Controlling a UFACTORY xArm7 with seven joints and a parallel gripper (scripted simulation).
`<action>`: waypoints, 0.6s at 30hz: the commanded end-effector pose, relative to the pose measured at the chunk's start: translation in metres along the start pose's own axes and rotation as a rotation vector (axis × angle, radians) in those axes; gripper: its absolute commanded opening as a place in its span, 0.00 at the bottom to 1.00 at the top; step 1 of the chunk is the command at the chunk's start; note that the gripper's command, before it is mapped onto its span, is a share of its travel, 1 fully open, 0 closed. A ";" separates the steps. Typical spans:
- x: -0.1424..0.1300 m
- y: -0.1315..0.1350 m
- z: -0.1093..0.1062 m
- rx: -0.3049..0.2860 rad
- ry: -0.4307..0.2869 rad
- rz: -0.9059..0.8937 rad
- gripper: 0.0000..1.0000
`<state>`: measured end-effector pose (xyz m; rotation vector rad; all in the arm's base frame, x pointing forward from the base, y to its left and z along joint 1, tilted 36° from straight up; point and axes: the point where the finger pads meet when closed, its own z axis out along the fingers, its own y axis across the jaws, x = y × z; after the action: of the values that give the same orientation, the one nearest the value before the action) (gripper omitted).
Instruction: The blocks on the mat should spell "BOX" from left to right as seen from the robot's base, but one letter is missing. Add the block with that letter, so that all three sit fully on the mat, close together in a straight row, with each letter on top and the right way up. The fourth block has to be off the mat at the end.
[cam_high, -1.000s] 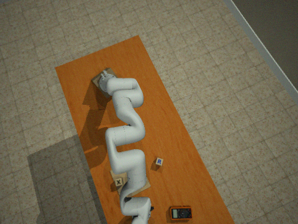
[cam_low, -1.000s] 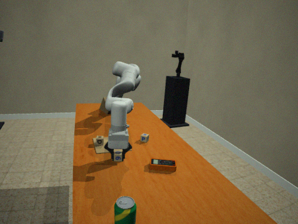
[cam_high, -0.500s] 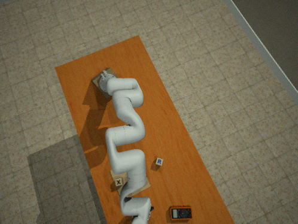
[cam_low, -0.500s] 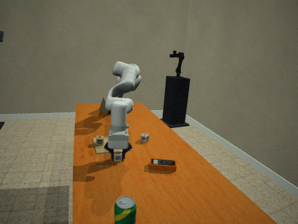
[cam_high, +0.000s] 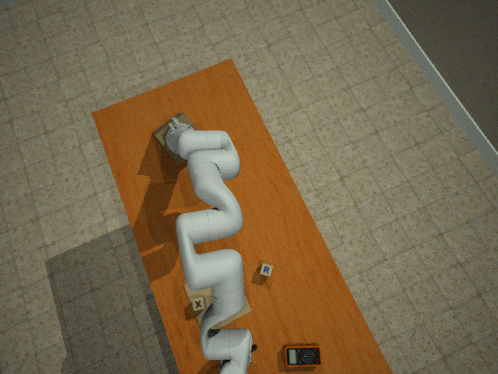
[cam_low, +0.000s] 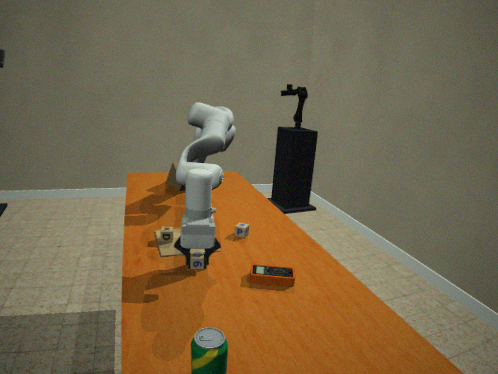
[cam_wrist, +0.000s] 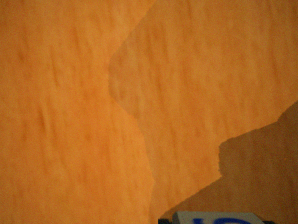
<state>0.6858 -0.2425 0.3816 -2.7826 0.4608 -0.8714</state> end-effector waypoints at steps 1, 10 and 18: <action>0.002 0.000 -0.017 -0.001 0.005 -0.001 0.41; 0.001 0.000 -0.069 -0.001 0.005 -0.001 0.41; 0.001 0.000 -0.100 -0.001 0.005 -0.001 0.41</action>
<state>0.6357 -0.2499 0.4519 -2.7827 0.4609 -0.8713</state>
